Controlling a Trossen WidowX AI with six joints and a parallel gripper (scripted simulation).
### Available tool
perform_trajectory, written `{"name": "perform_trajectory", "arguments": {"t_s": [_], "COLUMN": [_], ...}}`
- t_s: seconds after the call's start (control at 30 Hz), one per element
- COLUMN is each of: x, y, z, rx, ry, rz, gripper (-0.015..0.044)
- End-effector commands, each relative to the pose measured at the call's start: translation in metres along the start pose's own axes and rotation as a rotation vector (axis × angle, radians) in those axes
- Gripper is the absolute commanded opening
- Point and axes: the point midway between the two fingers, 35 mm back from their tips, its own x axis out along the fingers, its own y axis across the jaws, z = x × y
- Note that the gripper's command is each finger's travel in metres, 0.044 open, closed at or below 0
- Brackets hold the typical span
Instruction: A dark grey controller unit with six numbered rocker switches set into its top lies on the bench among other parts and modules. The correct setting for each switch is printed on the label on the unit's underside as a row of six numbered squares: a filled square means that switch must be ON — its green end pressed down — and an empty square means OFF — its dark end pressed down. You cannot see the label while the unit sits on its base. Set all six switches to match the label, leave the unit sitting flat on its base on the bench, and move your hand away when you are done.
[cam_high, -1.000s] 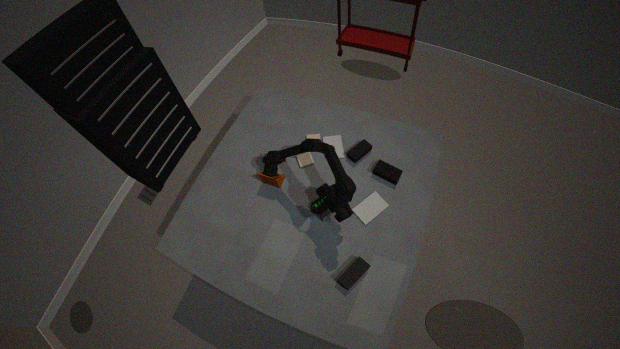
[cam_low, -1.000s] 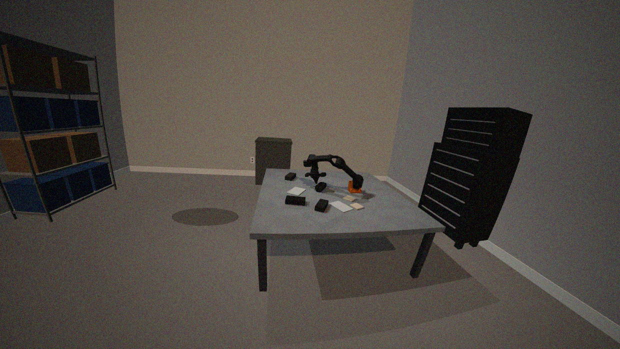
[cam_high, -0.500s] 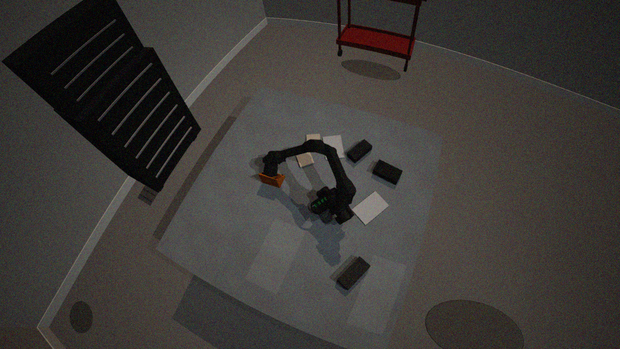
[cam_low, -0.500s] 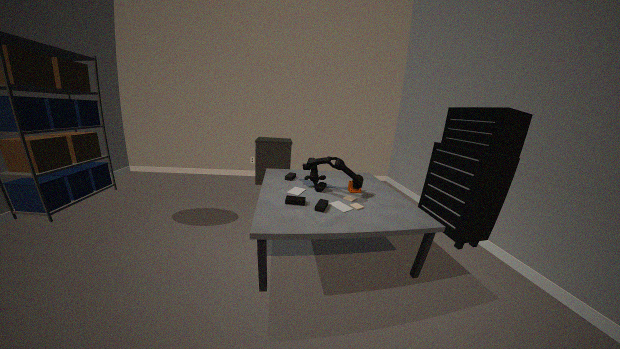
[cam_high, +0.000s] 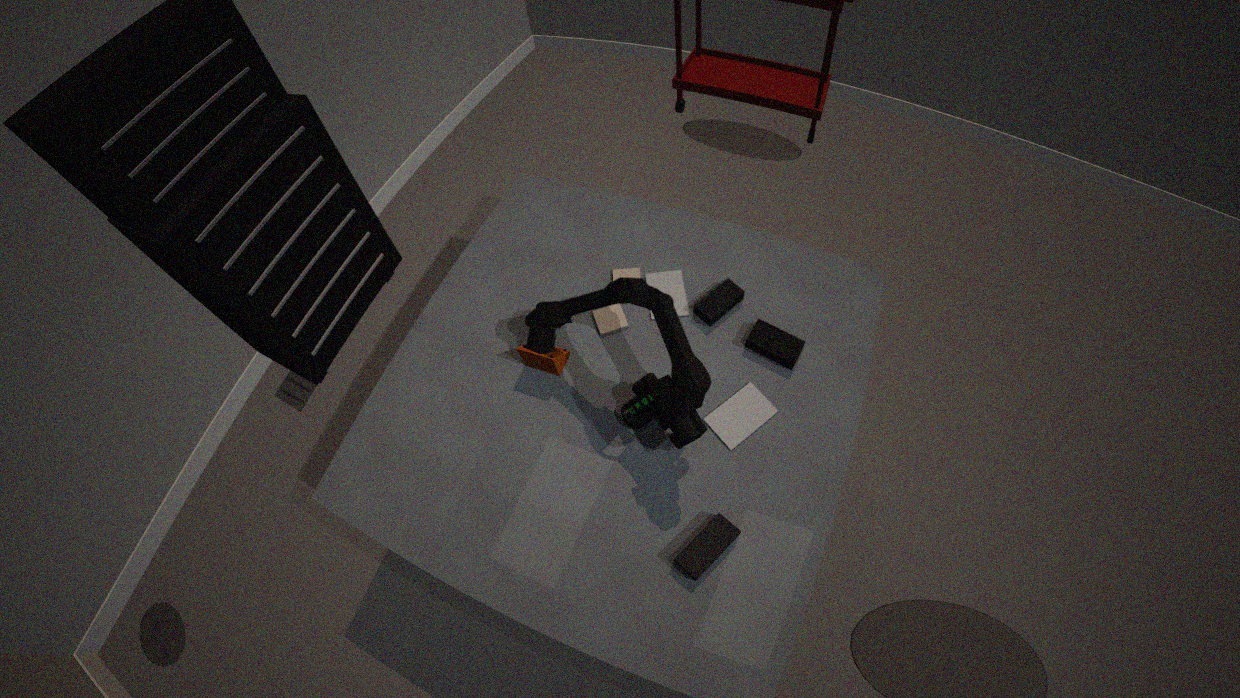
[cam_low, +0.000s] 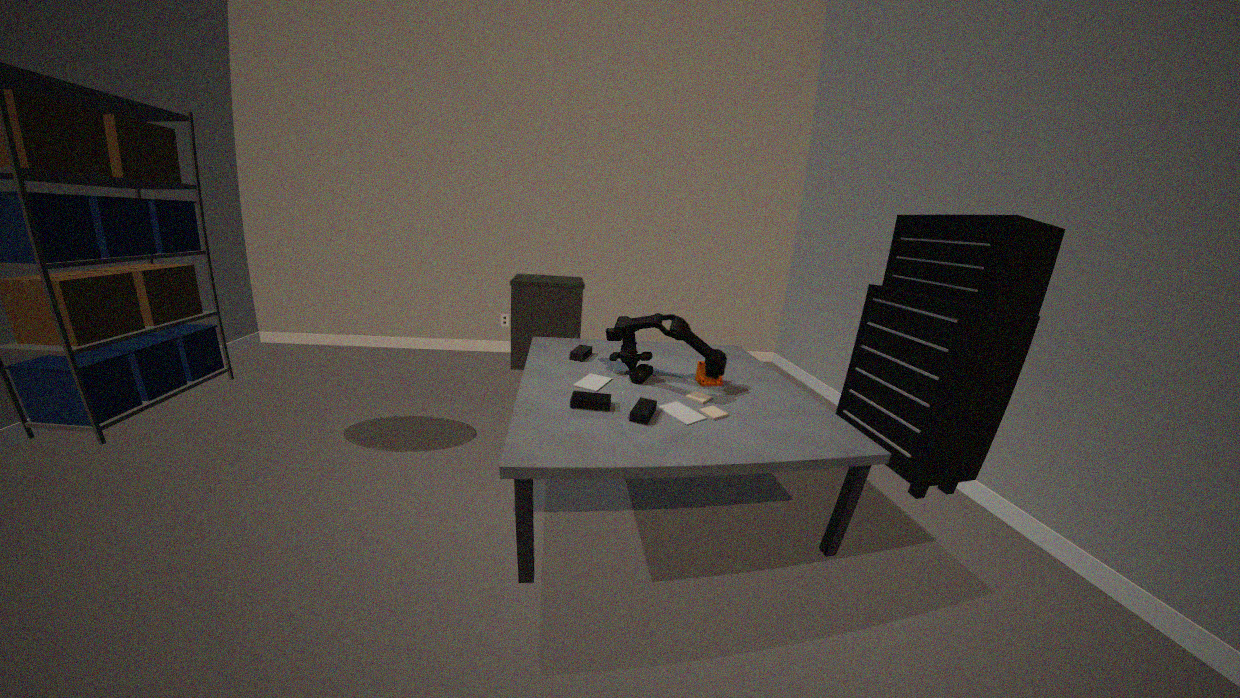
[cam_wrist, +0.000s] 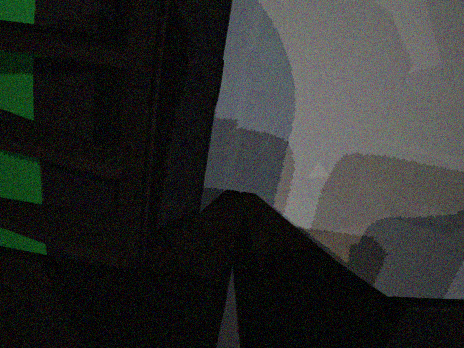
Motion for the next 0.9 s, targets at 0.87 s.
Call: {"name": "perform_trajectory", "arguments": {"t_s": [0.87], "x": [-0.044], "y": [0.009], "z": [-0.001], "rx": [0.001], "ry": [-0.006], "rz": [-0.003], "gripper": [0.0000]}}
